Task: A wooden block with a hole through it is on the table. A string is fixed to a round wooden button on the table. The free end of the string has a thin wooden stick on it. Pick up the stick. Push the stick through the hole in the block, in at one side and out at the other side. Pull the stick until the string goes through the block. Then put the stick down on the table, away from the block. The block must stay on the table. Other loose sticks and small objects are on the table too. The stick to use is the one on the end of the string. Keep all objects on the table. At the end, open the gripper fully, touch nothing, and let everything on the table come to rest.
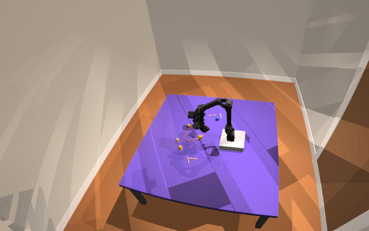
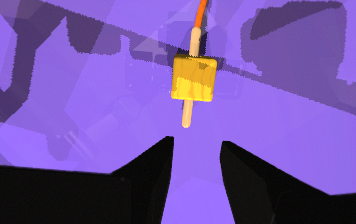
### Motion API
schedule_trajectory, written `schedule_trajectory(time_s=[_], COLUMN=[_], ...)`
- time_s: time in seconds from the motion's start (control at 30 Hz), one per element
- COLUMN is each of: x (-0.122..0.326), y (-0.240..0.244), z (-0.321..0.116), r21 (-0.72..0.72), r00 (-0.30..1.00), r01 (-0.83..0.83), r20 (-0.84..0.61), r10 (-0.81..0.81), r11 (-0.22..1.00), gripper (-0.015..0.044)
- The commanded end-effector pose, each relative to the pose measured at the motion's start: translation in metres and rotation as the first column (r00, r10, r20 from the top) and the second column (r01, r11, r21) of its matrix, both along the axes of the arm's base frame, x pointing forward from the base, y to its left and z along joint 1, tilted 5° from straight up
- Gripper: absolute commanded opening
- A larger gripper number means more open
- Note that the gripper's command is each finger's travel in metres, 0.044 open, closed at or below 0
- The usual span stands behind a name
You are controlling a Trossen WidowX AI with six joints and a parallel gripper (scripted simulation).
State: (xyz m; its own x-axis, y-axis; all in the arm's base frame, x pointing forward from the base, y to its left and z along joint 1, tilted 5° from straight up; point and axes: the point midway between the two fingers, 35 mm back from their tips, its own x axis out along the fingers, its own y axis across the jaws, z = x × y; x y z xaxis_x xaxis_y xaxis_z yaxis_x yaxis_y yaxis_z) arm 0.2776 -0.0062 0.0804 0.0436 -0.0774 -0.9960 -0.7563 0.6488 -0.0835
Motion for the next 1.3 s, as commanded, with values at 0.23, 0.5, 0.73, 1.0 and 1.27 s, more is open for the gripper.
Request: schedule_trajectory(time_s=[0.23, 0.5, 0.73, 1.0, 1.27], x=[0.001, 0.002, 0.002, 0.001, 0.000], y=[-0.002, -0.004, -0.005, -0.006, -0.007], z=[-0.020, -0.033, -0.045, -0.058, -0.070], r21=[-0.006, -0.006, -0.006, -0.006, -0.006], r00=[1.000, 1.000, 1.000, 1.000, 1.000], r01=[-0.004, -0.004, -0.004, -0.004, -0.004], r20=[-0.005, -0.005, -0.005, -0.005, -0.006], r10=[0.004, 0.004, 0.004, 0.004, 0.004], r11=[1.000, 1.000, 1.000, 1.000, 1.000], gripper=[0.0122, 0.0122, 0.0122, 0.0122, 0.0122])
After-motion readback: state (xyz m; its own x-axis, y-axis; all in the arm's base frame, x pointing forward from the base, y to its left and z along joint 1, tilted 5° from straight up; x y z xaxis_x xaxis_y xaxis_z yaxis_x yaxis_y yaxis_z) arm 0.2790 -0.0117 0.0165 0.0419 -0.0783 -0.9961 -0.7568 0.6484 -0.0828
